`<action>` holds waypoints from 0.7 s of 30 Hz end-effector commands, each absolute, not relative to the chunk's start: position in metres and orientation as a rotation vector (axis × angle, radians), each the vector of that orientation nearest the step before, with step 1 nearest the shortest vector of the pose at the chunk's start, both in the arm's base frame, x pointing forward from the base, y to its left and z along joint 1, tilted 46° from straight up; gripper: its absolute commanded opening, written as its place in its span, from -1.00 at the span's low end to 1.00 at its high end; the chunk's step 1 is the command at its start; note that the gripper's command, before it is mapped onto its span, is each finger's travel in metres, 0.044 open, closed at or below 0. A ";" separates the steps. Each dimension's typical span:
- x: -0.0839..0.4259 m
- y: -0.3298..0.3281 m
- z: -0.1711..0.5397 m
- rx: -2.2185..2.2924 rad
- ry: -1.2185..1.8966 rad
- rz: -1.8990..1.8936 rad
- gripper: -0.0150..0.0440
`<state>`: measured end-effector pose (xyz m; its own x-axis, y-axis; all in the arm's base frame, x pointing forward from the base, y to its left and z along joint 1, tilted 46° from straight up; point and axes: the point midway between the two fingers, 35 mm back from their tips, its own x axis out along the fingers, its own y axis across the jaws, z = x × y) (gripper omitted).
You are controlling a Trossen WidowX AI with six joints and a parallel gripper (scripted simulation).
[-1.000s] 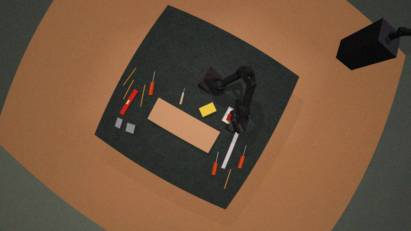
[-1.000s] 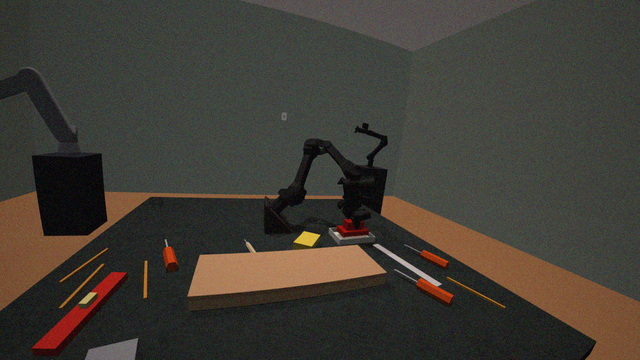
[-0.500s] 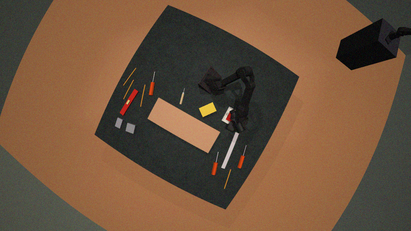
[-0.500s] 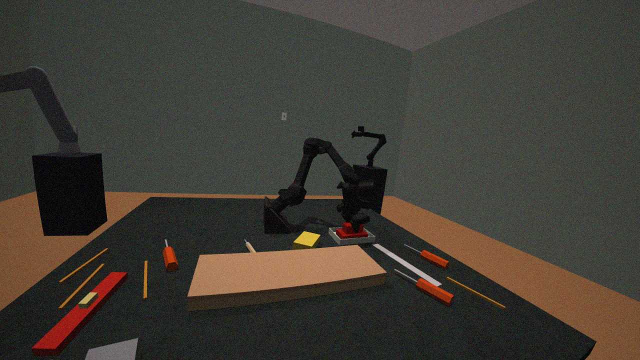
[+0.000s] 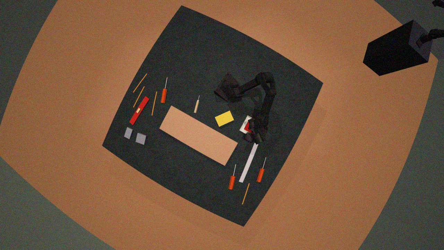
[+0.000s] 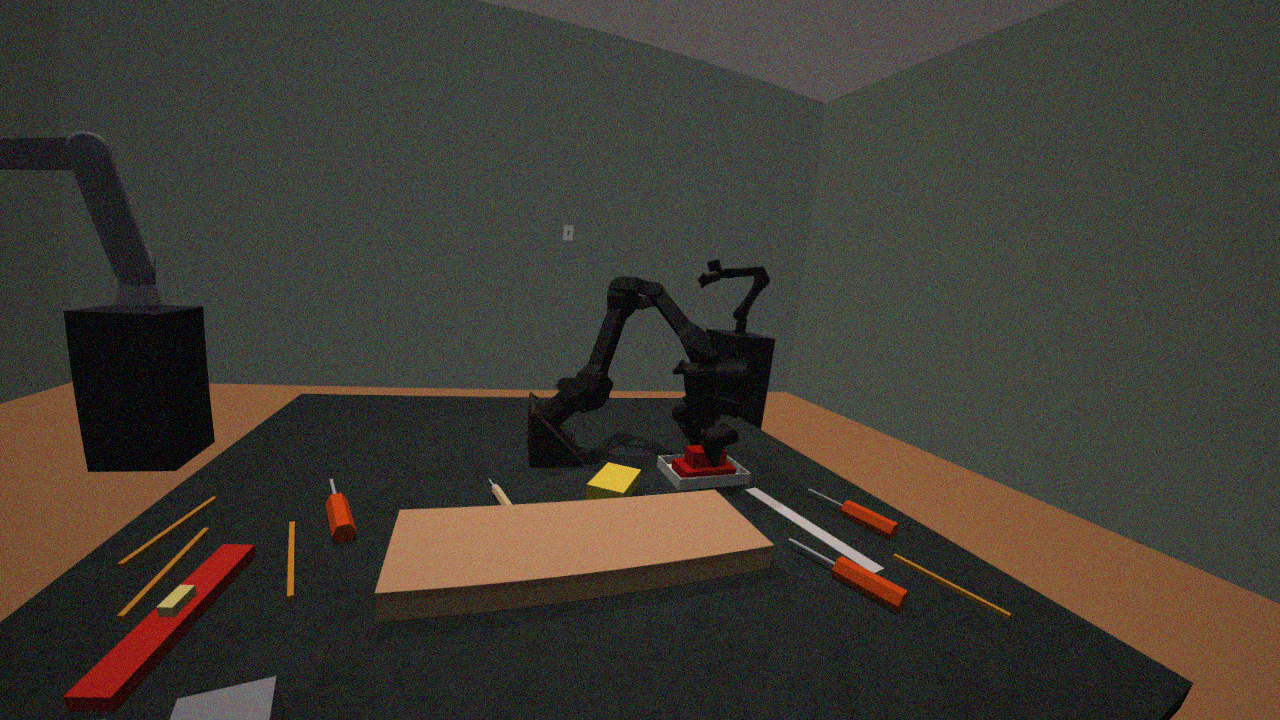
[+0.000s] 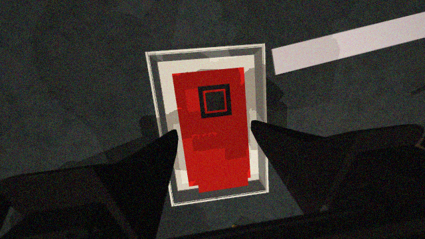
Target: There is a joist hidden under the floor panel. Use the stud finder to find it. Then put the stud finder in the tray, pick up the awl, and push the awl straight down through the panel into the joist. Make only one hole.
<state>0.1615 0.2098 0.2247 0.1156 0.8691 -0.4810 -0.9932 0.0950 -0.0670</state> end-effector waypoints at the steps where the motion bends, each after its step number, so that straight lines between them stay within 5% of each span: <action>1: 0.164 0.196 0.240 -0.440 0.352 1.424 1.00; 10: 0.151 0.149 0.289 -0.421 0.344 1.421 1.00; 21: 0.253 0.094 0.188 -0.228 0.759 1.130 1.00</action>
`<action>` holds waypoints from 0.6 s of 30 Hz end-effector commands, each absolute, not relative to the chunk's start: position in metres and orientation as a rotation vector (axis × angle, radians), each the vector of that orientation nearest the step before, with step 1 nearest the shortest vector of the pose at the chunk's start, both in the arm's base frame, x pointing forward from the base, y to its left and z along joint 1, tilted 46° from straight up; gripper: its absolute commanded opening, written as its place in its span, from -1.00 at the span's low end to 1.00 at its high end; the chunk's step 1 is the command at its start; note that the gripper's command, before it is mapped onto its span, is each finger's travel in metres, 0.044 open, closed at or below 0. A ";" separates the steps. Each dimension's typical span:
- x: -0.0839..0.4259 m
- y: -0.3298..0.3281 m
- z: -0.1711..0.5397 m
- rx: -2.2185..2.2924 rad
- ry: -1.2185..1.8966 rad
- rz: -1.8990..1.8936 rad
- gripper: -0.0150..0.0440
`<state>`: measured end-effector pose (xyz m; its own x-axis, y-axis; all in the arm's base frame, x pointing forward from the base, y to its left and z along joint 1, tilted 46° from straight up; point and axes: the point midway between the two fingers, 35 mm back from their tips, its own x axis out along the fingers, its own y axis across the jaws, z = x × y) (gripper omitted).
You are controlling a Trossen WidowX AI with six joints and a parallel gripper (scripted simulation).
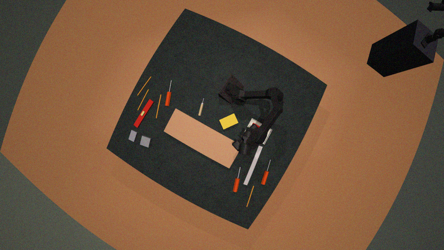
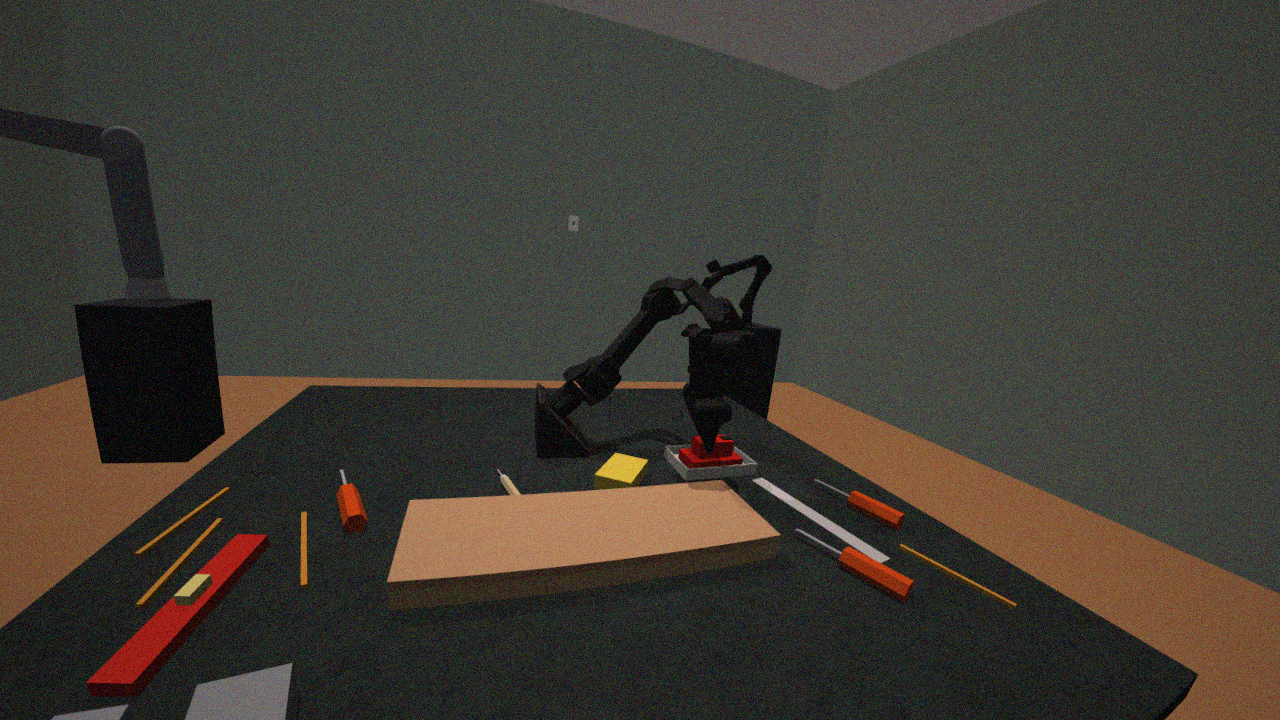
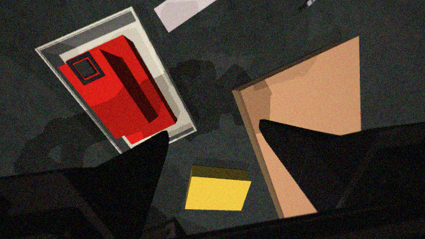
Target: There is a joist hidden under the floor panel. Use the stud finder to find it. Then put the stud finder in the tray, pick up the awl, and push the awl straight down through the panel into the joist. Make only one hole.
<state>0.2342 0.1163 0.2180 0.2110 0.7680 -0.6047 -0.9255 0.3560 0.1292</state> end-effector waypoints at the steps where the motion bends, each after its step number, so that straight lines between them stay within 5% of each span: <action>1: 0.261 0.083 0.176 -0.200 0.805 1.096 1.00; 10: 0.283 -0.016 0.068 0.061 1.128 0.865 1.00; 18: 0.238 -0.091 -0.035 0.366 1.324 0.741 1.00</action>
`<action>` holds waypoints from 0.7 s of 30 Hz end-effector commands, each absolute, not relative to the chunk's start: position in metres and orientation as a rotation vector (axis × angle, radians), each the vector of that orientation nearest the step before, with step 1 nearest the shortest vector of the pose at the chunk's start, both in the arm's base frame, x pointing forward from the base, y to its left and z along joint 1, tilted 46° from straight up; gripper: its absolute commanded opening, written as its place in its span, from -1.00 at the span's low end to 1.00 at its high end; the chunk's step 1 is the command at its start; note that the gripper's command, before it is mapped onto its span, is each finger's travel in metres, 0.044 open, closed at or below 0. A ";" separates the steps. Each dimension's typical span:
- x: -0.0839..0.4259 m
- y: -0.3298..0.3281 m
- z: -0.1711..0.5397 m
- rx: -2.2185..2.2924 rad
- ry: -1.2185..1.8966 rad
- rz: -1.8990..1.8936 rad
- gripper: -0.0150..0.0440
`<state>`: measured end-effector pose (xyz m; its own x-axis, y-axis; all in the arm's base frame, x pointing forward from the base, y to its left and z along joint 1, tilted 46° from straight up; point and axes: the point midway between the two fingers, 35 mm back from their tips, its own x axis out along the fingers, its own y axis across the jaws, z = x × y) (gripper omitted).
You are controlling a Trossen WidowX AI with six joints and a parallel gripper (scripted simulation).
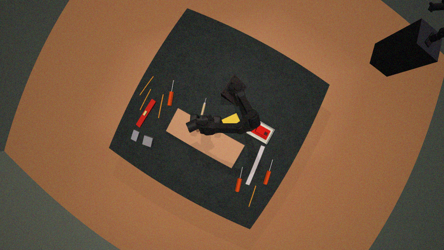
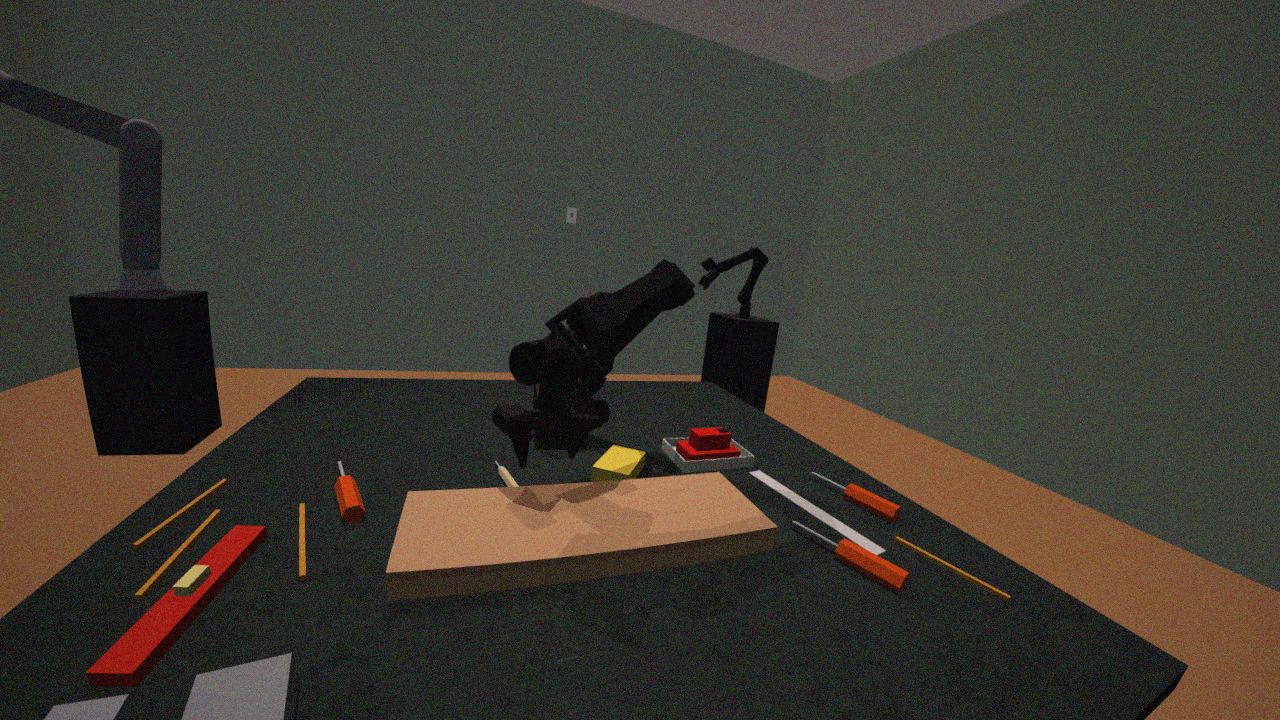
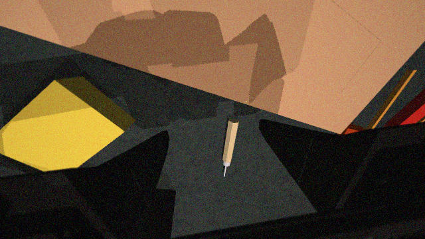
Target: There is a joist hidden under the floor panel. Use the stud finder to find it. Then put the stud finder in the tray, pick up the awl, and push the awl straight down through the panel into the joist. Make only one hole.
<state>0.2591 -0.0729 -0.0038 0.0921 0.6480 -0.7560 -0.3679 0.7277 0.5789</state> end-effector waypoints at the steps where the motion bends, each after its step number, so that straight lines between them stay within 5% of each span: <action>1: 0.232 -0.096 -0.045 0.395 1.336 0.736 1.00; 21: 0.237 -0.096 -0.056 0.419 1.344 0.732 1.00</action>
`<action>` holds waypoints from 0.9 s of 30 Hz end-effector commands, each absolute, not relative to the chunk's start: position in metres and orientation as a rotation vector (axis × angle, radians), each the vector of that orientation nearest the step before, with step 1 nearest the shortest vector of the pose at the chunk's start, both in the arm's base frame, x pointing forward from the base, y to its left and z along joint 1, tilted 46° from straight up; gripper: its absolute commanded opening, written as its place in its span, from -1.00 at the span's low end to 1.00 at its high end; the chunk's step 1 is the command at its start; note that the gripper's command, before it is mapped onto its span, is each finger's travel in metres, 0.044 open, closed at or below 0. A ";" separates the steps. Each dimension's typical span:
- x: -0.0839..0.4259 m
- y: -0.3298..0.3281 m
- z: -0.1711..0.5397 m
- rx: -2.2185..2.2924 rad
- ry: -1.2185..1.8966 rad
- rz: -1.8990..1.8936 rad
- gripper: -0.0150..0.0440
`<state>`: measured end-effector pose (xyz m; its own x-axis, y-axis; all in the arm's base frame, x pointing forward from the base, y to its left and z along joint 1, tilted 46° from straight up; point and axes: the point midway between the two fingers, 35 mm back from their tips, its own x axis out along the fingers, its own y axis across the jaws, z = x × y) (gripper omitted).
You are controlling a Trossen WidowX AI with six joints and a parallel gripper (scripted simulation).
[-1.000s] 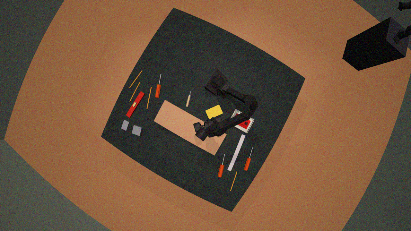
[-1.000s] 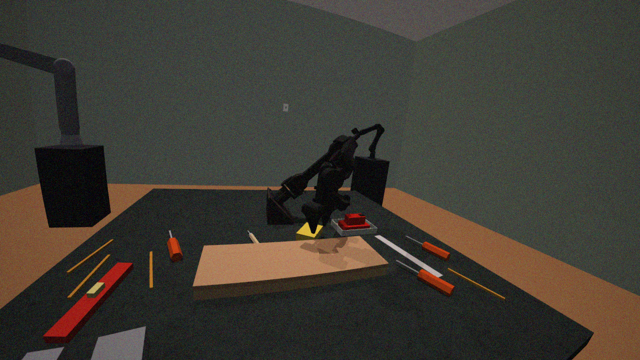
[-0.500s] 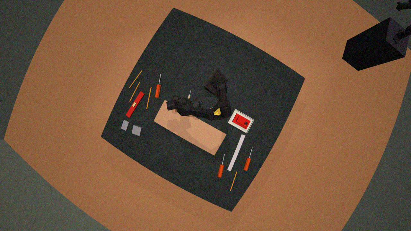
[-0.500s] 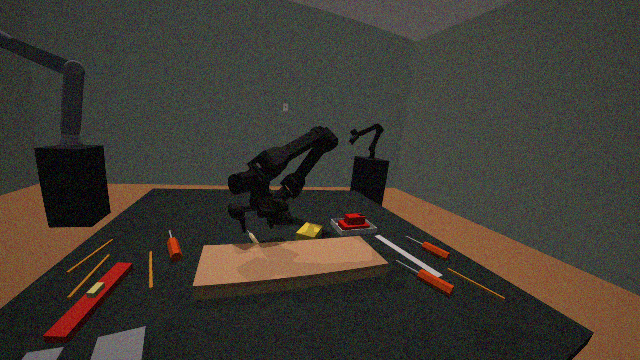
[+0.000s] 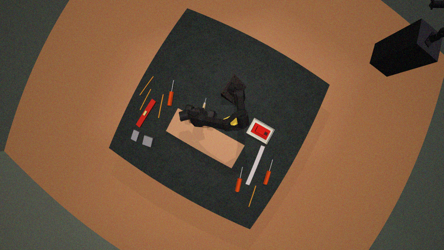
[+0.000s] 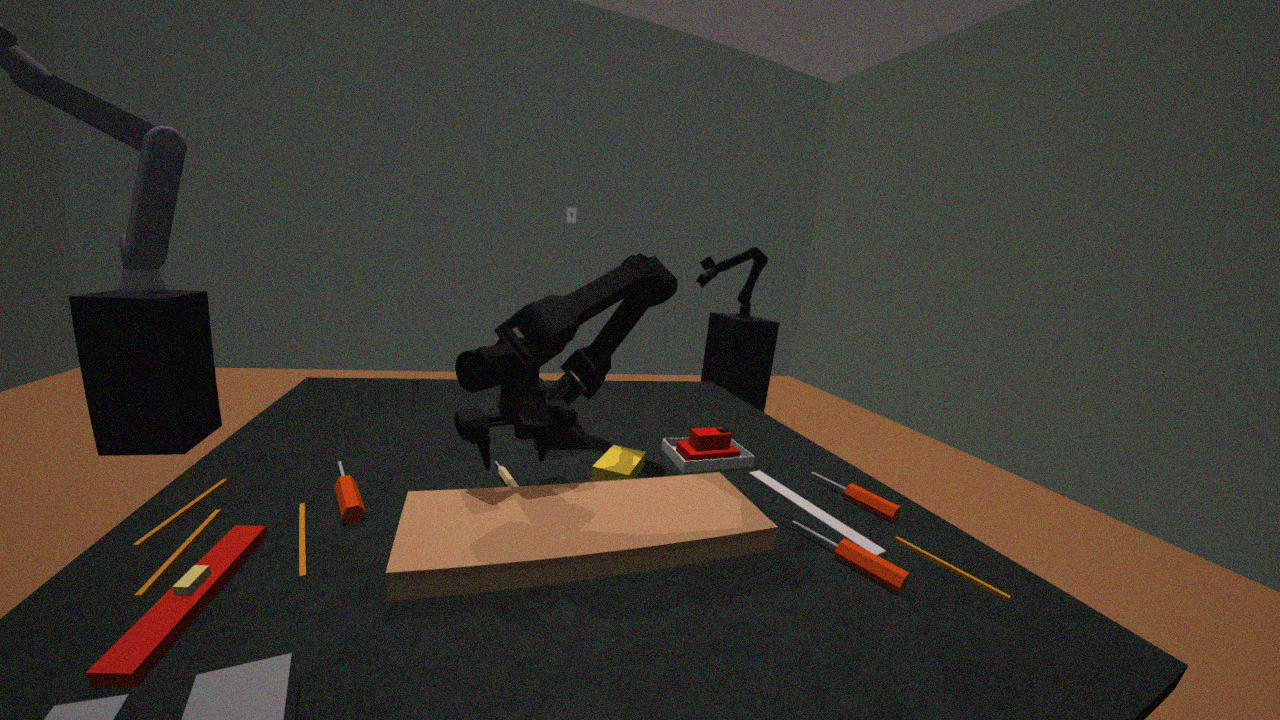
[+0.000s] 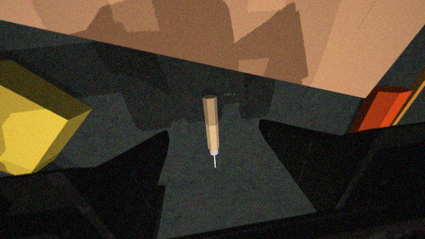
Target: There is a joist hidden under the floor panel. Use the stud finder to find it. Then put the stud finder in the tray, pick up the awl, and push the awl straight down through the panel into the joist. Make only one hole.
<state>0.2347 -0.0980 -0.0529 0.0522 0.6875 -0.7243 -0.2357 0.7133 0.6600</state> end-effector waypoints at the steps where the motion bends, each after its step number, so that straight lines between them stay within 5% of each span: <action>1: 0.238 -0.095 -0.057 0.419 1.344 0.732 1.00; 27: 0.242 -0.065 -0.086 0.420 1.343 0.734 1.00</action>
<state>0.2455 -0.0715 -0.0819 0.0622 0.6814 -0.7293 -0.2453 0.7187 0.6506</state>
